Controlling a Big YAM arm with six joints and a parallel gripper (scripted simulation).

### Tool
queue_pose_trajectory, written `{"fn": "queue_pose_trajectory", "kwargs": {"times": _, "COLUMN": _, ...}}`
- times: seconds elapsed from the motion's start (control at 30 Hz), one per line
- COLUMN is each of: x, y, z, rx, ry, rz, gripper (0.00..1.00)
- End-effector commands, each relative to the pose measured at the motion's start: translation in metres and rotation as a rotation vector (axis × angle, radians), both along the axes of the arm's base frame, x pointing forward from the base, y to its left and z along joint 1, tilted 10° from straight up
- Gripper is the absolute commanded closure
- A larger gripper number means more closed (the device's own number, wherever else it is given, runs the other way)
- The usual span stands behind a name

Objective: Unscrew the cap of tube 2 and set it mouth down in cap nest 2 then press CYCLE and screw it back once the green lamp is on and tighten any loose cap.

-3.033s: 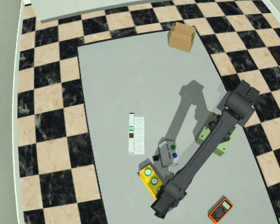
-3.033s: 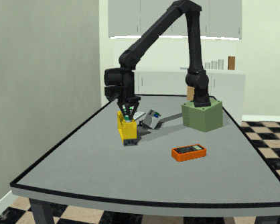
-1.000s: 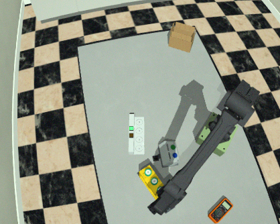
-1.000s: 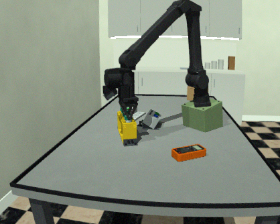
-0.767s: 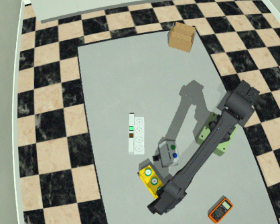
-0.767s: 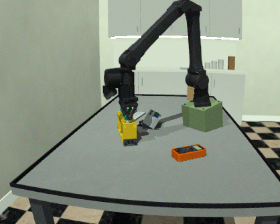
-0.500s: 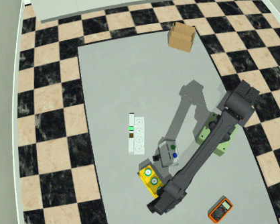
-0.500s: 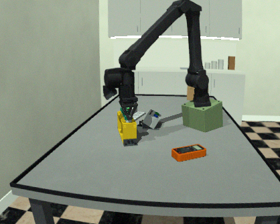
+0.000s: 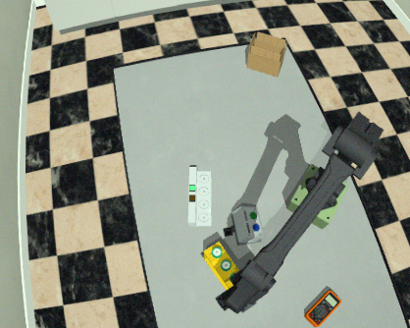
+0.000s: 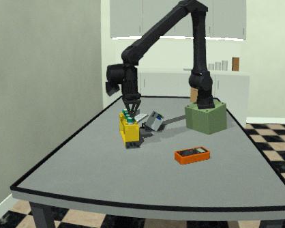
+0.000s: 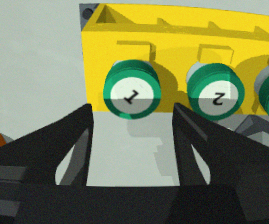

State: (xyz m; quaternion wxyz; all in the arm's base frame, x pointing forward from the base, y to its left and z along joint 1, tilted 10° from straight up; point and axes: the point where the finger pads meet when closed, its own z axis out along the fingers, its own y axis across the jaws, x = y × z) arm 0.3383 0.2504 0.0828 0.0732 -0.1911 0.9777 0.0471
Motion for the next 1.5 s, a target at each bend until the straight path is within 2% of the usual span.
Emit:
{"fn": "queue_pose_trajectory", "kwargs": {"times": 0.0, "x": 0.017, "y": 0.010, "z": 0.038, "rx": 0.040, "ry": -0.054, "rz": -0.001, "gripper": 0.51}}
{"fn": "queue_pose_trajectory", "kwargs": {"times": 0.17, "x": 0.016, "y": 0.007, "z": 0.051, "rx": 0.041, "ry": -0.055, "rz": -0.002, "gripper": 0.51}}
{"fn": "queue_pose_trajectory", "kwargs": {"times": 0.2, "x": 0.008, "y": 0.005, "z": 0.034, "rx": 0.022, "ry": -0.029, "rz": 0.000, "gripper": 0.51}}
{"fn": "queue_pose_trajectory", "kwargs": {"times": 0.23, "x": 0.013, "y": -0.007, "z": 0.036, "rx": 0.010, "ry": -0.038, "rz": 0.081, "gripper": 0.51}}
{"fn": "queue_pose_trajectory", "kwargs": {"times": 0.27, "x": 0.006, "y": -0.021, "z": 0.028, "rx": -0.012, "ry": -0.031, "rz": 0.163, "gripper": 0.51}}
{"fn": "queue_pose_trajectory", "kwargs": {"times": 0.3, "x": 0.011, "y": -0.027, "z": 0.029, "rx": -0.014, "ry": -0.052, "rz": 0.225, "gripper": 0.51}}
{"fn": "queue_pose_trajectory", "kwargs": {"times": 0.37, "x": 0.011, "y": -0.027, "z": 0.029, "rx": -0.014, "ry": -0.052, "rz": 0.225, "gripper": 0.51}}
{"fn": "queue_pose_trajectory", "kwargs": {"times": 0.57, "x": 0.030, "y": -0.074, "z": 0.025, "rx": -0.015, "ry": -0.061, "rz": 0.224, "gripper": 0.51}}
{"fn": "queue_pose_trajectory", "kwargs": {"times": 0.7, "x": 0.039, "y": -0.101, "z": 0.014, "rx": -0.023, "ry": -0.037, "rz": 0.224, "gripper": 0.51}}
{"fn": "queue_pose_trajectory", "kwargs": {"times": 0.77, "x": 0.047, "y": -0.094, "z": 0.026, "rx": -0.018, "ry": -0.062, "rz": 0.224, "gripper": 0.51}}
{"fn": "queue_pose_trajectory", "kwargs": {"times": 0.8, "x": 0.042, "y": -0.090, "z": 0.021, "rx": -0.018, "ry": -0.054, "rz": 0.248, "gripper": 0.51}}
{"fn": "queue_pose_trajectory", "kwargs": {"times": 0.83, "x": 0.037, "y": -0.092, "z": 0.006, "rx": -0.024, "ry": -0.032, "rz": 0.248, "gripper": 0.51}}
{"fn": "queue_pose_trajectory", "kwargs": {"times": 1.03, "x": 0.042, "y": -0.099, "z": -0.006, "rx": -0.028, "ry": -0.032, "rz": 0.227, "gripper": 0.51}}
{"fn": "queue_pose_trajectory", "kwargs": {"times": 1.27, "x": 0.041, "y": -0.091, "z": -0.026, "rx": -0.027, "ry": -0.031, "rz": 0.232, "gripper": 0.51}}
{"fn": "queue_pose_trajectory", "kwargs": {"times": 1.33, "x": 0.046, "y": -0.089, "z": -0.022, "rx": -0.024, "ry": -0.042, "rz": 0.232, "gripper": 0.51}}
{"fn": "queue_pose_trajectory", "kwargs": {"times": 1.37, "x": 0.051, "y": -0.090, "z": -0.010, "rx": -0.018, "ry": -0.060, "rz": 0.225, "gripper": 0.51}}
{"fn": "queue_pose_trajectory", "kwargs": {"times": 1.47, "x": 0.051, "y": -0.090, "z": -0.010, "rx": -0.018, "ry": -0.060, "rz": 0.225, "gripper": 0.51}}
